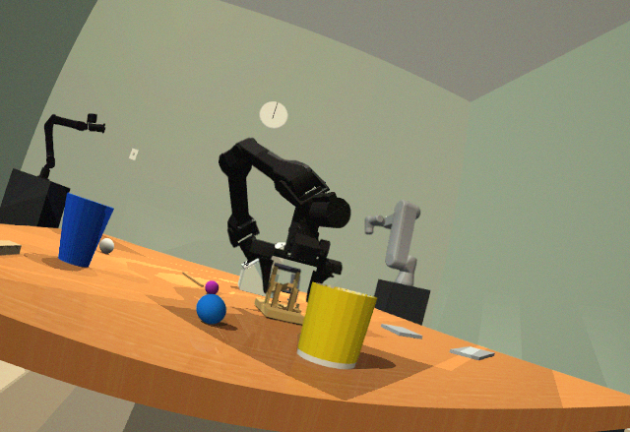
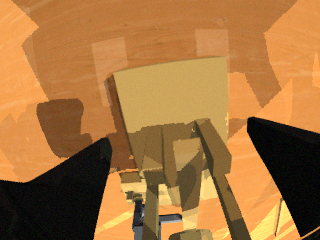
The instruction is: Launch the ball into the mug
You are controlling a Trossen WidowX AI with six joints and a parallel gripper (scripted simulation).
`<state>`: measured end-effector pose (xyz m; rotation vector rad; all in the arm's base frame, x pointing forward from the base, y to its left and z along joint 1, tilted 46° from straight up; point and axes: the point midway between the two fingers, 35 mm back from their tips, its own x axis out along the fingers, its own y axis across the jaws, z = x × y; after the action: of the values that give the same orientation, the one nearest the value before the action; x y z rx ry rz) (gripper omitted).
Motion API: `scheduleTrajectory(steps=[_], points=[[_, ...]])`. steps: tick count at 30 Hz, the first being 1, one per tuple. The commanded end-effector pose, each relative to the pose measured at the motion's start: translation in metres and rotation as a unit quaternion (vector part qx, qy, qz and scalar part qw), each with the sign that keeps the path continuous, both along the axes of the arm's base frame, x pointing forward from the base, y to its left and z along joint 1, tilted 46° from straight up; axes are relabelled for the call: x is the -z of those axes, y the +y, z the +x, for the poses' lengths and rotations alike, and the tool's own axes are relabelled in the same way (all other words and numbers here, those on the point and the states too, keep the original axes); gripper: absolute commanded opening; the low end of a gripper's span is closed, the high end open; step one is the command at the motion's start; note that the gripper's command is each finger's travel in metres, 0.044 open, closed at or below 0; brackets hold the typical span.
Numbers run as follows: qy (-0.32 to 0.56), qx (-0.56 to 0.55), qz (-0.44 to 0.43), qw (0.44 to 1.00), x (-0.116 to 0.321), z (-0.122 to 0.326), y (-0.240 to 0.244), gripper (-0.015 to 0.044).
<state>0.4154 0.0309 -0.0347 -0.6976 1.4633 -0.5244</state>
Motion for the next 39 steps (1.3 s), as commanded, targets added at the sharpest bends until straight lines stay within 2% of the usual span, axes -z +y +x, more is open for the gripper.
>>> scheduleTrajectory(steps=[1,7,19,24,28,39], points=[[0.002,-0.001,-0.003,1.0,0.006,-0.001,-0.007,0.044],[0.002,-0.001,-0.003,1.0,0.009,-0.001,-0.01,0.044],[0.001,0.001,-0.001,1.0,0.006,0.0,-0.007,0.0125],[0.001,0.001,-0.001,1.0,0.006,0.0,-0.007,0.0092],[0.001,0.0,0.0,1.0,-0.02,-0.002,0.02,0.0],[0.003,-0.001,-0.002,1.0,-0.023,-0.003,0.024,0.0]])
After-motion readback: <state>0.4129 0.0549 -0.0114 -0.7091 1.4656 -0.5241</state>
